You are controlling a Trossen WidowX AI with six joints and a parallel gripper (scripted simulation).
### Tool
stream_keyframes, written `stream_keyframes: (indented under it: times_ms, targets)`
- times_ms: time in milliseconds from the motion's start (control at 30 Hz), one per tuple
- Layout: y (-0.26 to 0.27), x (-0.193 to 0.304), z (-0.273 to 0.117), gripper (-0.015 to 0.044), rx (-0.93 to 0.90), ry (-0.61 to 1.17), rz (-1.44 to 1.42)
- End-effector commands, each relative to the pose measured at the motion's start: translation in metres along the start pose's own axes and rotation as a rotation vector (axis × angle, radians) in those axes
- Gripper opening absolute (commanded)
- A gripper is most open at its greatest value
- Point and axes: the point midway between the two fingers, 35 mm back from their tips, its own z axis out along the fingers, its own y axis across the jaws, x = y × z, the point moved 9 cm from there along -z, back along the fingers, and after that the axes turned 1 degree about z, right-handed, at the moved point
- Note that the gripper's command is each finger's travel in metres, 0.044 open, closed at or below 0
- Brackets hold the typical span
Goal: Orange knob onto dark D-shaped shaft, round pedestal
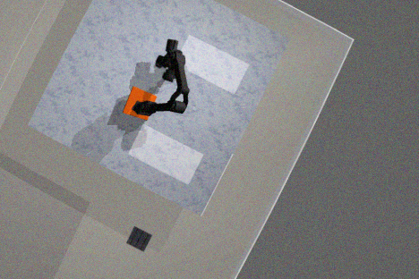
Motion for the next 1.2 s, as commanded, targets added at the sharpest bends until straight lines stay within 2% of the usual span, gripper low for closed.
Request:
stream_keyframes:
  times_ms: [0, 800, 1167]
  targets:
    - [0.0005, 0.0022, -0.0009, 0.0000, 0.004, 0.002, 0.360]
    - [0.0009, -0.0018, -0.0012, 0.0000, 0.005, -0.002, 1.930]
    - [-0.0004, -0.0043, -0.0028, 0.0000, 0.005, -0.002, 1.999]
